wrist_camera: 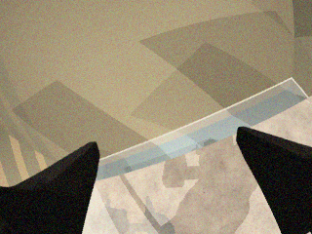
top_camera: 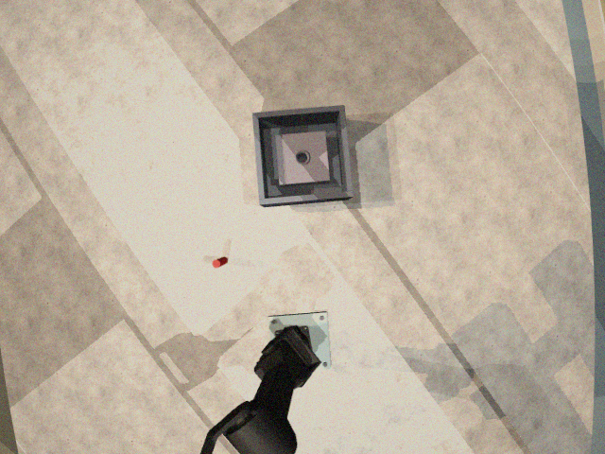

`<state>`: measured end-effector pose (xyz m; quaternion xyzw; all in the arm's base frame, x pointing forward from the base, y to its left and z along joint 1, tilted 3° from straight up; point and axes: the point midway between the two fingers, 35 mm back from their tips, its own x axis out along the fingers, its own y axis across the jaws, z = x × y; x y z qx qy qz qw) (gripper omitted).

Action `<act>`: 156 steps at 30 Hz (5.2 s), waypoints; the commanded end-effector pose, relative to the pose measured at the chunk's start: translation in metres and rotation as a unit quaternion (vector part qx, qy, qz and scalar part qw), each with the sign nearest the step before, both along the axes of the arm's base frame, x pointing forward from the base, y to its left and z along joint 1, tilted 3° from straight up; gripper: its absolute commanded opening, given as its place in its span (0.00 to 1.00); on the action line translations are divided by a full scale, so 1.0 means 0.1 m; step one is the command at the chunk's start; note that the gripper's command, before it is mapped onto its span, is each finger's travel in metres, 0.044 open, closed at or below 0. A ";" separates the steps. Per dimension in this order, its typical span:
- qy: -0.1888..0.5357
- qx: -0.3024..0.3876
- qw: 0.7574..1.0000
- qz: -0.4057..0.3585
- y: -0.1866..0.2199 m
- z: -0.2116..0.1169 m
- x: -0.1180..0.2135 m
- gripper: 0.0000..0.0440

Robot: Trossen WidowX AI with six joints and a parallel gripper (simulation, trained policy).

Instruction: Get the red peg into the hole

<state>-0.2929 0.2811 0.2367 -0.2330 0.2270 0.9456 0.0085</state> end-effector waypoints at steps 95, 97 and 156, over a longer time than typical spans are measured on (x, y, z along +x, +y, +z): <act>0.090 -0.491 -0.083 -0.863 -1.58 -1.14 4.66 1.00; 0.096 -0.490 -0.103 -0.860 -1.60 -1.24 4.68 1.00; 0.113 -0.345 -0.203 -0.910 -2.31 -0.78 5.35 0.00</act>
